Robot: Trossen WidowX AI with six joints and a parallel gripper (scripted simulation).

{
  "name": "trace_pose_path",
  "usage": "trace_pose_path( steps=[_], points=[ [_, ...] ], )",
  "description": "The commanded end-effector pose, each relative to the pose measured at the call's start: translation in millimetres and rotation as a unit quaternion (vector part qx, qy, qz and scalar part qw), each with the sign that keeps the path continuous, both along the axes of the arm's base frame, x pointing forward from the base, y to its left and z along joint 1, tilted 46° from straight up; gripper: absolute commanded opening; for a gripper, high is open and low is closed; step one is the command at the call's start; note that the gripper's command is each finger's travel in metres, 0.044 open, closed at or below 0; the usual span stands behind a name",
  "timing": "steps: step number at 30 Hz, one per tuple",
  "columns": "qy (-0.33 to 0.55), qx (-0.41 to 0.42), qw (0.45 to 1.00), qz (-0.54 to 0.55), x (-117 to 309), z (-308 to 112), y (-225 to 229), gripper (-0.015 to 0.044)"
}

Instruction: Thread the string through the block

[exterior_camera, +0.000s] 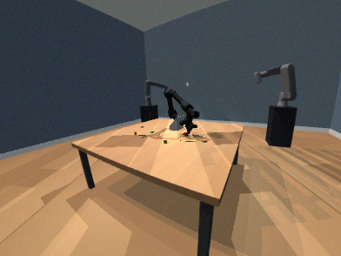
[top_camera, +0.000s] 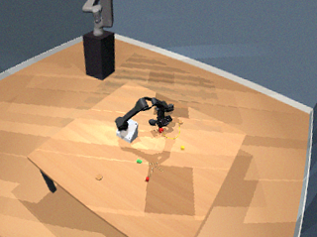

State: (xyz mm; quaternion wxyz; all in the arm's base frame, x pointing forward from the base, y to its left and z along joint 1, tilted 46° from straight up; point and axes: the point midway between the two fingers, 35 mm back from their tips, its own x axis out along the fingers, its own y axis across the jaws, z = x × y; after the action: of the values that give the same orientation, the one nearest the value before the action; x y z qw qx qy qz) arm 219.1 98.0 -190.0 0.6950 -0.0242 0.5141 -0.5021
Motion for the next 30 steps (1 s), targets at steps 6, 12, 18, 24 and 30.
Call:
trace_pose_path(
  steps=[6, 12, 18, 24, 30],
  points=[
    [-0.003, -0.003, 1.000, 0.002, -2.1, -1.8, -0.1, 0.0000],
    [-0.003, -0.003, 1.000, 0.002, -8.0, -5.2, 3.8, 0.0000],
    [-0.005, 0.000, 1.000, 0.004, -14.0, -8.8, 6.8, 0.0000],
    [-0.006, 0.002, 1.000, 0.005, -20.1, -12.0, 10.0, 0.0000],
    [-0.007, 0.005, 1.000, 0.006, -25.7, -14.9, 14.3, 0.0000]
  ],
)
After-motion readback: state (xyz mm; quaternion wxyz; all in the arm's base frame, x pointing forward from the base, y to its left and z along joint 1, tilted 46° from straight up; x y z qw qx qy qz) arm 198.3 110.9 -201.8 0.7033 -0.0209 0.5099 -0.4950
